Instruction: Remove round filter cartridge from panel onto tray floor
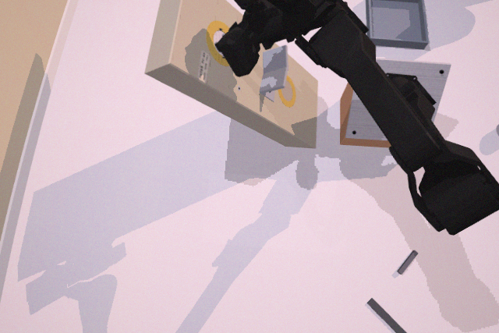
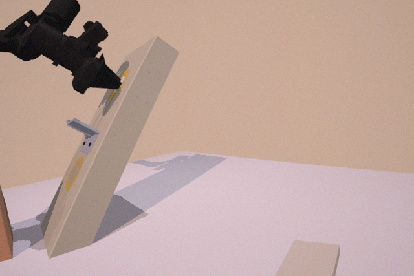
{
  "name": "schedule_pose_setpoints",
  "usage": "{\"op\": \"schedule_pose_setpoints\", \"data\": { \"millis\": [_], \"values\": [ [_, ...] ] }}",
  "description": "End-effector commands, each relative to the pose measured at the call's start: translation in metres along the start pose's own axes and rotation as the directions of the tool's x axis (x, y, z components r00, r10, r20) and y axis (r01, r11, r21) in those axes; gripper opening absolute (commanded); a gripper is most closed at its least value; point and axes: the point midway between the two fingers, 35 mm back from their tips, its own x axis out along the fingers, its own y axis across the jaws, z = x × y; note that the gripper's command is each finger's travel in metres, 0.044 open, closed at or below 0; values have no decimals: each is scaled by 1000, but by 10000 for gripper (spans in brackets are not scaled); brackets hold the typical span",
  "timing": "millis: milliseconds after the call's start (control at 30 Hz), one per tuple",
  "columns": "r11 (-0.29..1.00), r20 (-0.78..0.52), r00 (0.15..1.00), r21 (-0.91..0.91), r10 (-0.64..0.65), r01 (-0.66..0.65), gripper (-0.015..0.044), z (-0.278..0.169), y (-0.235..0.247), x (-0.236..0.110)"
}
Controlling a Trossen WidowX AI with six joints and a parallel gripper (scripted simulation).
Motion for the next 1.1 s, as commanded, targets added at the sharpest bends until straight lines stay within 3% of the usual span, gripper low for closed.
{"op": "schedule_pose_setpoints", "data": {
  "millis": [0, 400, 833, 1067],
  "values": [
    [985, -3, 1000, -170, -11, 10, 0, -1, 0, 5],
    [831, -3, 1000, -556, -11, 7, 0, -1, 0, 5],
    [511, -3, 1000, -859, -11, 3, 0, -1, 0, 5],
    [559, -5, 1000, -829, -20, 7, 0, 0, -2, -4]
  ]
}}
